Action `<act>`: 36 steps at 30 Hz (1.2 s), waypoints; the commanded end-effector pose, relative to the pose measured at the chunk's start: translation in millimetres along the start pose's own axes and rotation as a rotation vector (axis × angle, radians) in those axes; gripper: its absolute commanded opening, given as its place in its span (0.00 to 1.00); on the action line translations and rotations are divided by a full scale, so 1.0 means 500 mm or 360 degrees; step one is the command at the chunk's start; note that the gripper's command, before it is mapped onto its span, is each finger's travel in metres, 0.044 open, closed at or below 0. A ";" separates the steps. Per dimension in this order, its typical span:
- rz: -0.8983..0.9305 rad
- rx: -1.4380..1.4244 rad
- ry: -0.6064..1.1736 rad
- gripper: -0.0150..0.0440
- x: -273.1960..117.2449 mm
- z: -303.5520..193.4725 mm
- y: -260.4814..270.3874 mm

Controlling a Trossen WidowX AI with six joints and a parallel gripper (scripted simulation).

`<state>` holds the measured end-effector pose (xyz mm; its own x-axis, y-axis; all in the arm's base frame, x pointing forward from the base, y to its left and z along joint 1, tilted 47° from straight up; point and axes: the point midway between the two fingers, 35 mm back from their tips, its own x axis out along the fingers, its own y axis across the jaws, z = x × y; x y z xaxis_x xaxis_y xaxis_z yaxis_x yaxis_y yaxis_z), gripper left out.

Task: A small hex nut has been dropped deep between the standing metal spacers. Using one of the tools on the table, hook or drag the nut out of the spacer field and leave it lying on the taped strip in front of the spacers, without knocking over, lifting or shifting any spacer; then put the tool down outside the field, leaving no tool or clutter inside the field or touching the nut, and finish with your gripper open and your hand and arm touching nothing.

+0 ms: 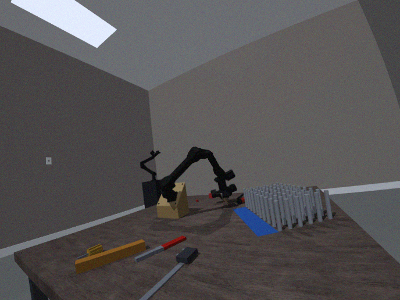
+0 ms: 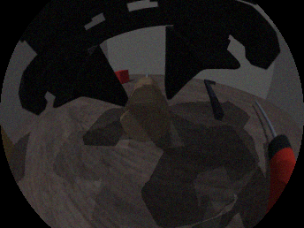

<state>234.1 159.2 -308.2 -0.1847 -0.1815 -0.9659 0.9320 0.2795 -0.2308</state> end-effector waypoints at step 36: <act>0.0071 0.0081 0.0003 0.25 -0.324 -0.162 0.063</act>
<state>254.1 275.0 -187.7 -0.1784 -0.1840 -0.9666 0.9369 0.2685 -0.2240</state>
